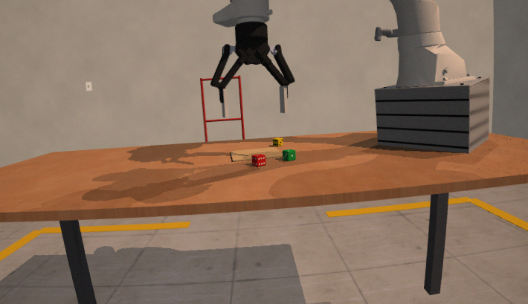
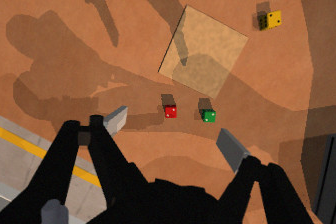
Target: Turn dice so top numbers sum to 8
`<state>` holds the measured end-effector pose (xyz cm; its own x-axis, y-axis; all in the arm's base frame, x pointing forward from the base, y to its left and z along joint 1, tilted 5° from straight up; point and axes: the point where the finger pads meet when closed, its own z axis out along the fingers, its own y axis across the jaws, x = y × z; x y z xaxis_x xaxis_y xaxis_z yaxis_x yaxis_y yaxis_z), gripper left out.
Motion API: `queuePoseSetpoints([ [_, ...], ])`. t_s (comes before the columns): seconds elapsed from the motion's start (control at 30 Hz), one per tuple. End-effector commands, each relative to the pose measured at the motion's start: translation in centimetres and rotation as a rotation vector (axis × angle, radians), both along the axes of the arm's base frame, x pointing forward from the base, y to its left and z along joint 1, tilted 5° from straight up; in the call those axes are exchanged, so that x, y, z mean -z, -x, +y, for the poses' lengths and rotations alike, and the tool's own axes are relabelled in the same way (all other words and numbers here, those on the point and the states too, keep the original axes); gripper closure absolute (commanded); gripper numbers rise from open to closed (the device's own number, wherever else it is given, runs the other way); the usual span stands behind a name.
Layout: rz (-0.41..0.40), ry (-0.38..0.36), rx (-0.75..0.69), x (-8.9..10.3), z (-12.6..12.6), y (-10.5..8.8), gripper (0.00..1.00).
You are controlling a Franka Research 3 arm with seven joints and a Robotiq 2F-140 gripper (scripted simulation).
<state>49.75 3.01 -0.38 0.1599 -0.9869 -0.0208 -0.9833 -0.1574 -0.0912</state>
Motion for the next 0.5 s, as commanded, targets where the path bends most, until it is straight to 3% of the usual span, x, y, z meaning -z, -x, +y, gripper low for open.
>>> queuePoseSetpoints([
  [0.0, 0.019, -0.011, 0.172, 0.13, 0.21, 0.09, 0.00],
  [0.47, 0.026, -0.030, 0.394, 0.35, 0.26, 0.07, 0.00],
])
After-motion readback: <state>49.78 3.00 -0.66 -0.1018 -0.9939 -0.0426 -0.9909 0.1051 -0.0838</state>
